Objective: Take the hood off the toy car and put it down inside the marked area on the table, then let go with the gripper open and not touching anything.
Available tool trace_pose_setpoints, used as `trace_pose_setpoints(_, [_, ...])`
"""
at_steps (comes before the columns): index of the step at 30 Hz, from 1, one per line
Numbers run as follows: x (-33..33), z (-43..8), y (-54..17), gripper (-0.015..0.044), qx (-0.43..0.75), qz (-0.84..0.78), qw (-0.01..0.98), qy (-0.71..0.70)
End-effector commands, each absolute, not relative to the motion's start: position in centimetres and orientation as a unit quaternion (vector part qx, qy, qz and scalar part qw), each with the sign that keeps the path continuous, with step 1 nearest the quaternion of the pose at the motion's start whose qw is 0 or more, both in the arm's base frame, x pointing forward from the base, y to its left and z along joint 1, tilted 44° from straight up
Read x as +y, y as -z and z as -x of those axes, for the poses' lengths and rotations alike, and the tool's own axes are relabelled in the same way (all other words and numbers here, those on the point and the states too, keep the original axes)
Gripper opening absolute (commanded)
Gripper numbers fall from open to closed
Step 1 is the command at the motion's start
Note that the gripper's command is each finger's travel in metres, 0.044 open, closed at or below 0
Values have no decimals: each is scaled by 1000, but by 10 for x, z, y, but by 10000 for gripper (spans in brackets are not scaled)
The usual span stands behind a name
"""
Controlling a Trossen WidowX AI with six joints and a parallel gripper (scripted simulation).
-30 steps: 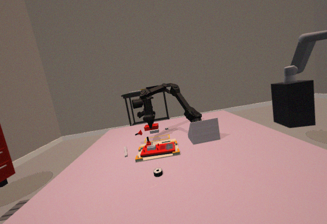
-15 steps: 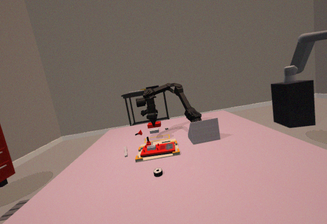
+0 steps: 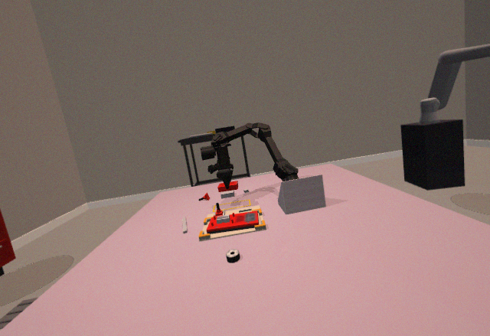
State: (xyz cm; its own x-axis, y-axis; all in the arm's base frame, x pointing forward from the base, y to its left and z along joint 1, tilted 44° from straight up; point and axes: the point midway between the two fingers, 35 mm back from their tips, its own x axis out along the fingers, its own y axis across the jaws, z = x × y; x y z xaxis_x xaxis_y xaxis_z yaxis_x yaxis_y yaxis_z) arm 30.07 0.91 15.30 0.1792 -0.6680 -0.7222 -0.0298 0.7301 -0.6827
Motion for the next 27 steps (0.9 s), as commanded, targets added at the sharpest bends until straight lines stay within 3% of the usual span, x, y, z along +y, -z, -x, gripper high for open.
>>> trace_pose_setpoints(1, [6,-301,-151,0,600,293,710,225])
trace_pose_setpoints(27, [-6,-306,-137,0,600,293,710,225])
